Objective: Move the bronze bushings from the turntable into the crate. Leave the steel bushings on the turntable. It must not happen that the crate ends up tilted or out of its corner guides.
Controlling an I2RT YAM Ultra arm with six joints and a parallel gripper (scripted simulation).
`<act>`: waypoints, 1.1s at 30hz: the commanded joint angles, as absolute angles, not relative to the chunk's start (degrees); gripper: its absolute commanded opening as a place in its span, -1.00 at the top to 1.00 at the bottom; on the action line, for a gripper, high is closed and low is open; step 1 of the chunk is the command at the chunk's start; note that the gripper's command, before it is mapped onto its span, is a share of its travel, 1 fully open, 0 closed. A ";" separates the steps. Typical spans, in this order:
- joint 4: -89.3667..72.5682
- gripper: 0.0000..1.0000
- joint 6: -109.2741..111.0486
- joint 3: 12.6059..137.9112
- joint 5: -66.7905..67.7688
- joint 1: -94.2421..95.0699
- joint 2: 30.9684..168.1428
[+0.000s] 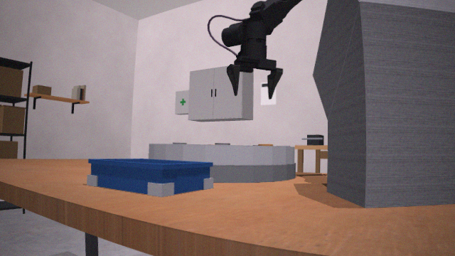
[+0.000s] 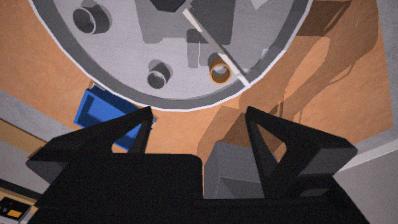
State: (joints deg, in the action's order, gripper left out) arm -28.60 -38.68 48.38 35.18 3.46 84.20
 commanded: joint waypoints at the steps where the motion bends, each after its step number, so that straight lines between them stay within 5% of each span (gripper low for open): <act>1: -31.72 -1.00 -40.78 49.92 37.12 4.66 82.60; 17: -31.60 -1.00 -41.01 50.04 37.15 4.71 82.61; 18: -31.60 0.77 -41.02 50.04 37.15 4.71 82.61; 33: -31.60 0.77 -41.01 50.04 37.15 4.71 82.61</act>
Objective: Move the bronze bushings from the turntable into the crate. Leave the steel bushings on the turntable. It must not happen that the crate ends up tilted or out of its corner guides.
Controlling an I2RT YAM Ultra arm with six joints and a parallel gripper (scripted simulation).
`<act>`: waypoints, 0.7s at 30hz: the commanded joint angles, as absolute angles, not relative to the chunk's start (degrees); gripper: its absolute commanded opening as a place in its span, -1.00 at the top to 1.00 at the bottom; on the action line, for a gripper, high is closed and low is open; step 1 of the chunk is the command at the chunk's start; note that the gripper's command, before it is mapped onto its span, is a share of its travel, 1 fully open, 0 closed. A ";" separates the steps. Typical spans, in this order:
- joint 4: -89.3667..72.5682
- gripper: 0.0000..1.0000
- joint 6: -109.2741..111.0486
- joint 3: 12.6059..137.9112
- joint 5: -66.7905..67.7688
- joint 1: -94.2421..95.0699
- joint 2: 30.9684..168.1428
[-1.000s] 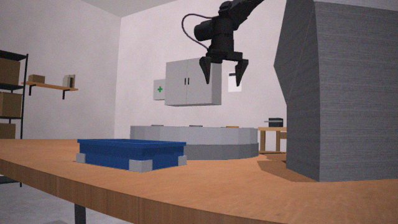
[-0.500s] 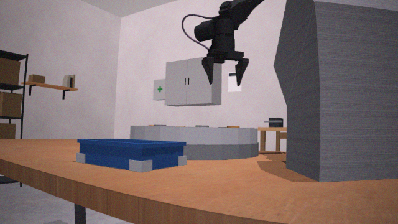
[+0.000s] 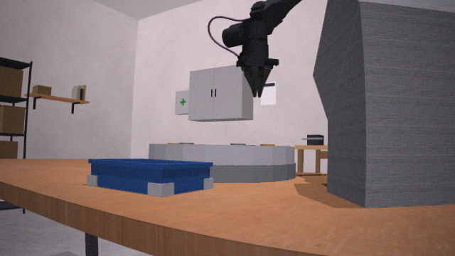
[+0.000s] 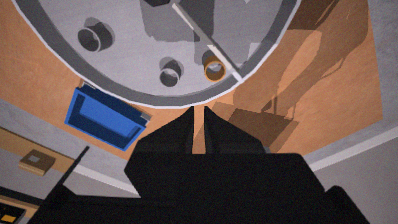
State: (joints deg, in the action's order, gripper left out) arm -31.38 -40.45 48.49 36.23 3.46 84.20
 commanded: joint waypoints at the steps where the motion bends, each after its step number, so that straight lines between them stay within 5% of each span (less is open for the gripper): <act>1: -31.60 0.77 -41.01 50.04 37.15 4.71 82.61; 18: -31.60 0.77 -41.01 50.04 37.15 4.71 82.61; 21: -31.60 0.63 -41.00 50.04 37.15 4.71 82.61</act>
